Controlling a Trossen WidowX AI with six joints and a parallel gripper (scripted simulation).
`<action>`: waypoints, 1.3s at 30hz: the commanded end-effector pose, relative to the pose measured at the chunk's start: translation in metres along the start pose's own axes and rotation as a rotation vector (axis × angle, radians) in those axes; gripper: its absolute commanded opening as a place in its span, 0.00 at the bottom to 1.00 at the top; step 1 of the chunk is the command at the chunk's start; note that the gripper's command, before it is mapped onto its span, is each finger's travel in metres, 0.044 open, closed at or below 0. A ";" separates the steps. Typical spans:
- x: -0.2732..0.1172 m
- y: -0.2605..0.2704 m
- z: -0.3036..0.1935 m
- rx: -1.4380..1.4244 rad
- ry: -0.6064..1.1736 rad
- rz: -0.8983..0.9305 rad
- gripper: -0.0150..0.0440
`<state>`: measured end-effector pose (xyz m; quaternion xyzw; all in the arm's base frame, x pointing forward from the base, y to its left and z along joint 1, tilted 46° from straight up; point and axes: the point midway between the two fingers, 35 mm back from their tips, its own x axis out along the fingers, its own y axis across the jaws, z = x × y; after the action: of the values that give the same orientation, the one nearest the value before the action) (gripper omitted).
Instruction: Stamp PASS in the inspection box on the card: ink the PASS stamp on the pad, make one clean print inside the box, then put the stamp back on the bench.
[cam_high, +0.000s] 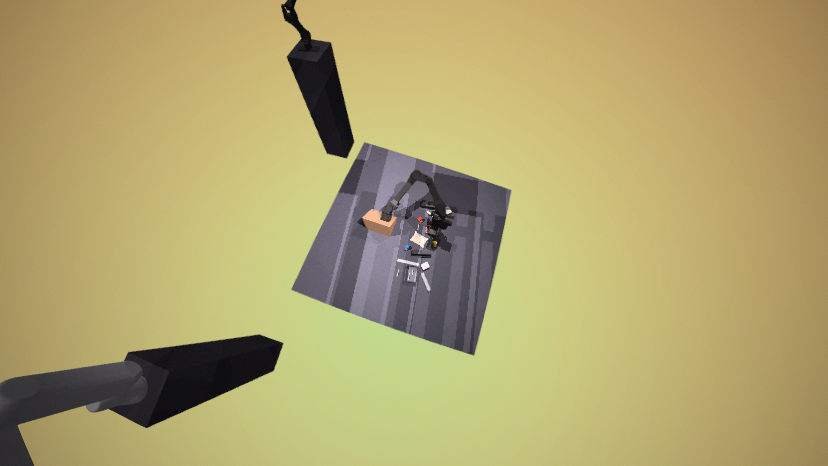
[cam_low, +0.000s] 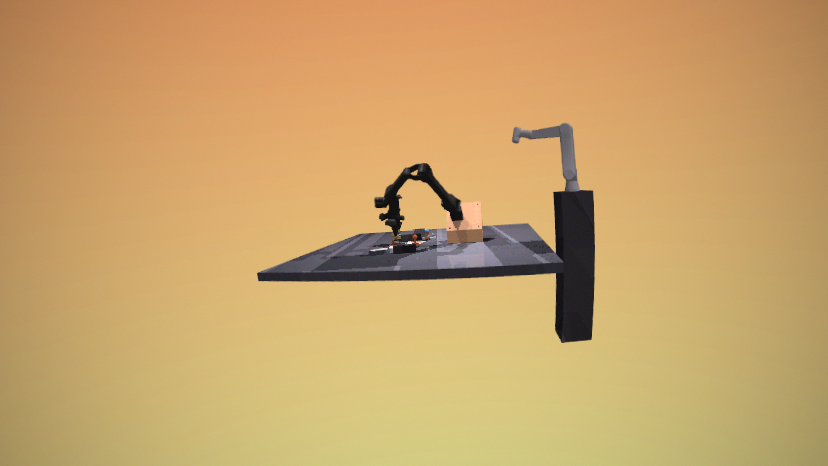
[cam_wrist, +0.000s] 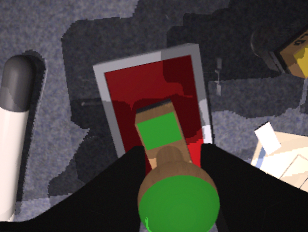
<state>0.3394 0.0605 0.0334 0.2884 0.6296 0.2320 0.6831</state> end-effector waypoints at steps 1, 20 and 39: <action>0.004 0.001 -0.001 0.003 0.003 0.003 0.25; 0.016 0.002 -0.002 0.002 0.002 0.004 0.25; 0.019 0.002 -0.002 -0.001 0.002 0.004 0.25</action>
<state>0.3391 0.0744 0.0214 0.2877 0.6296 0.2336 0.6828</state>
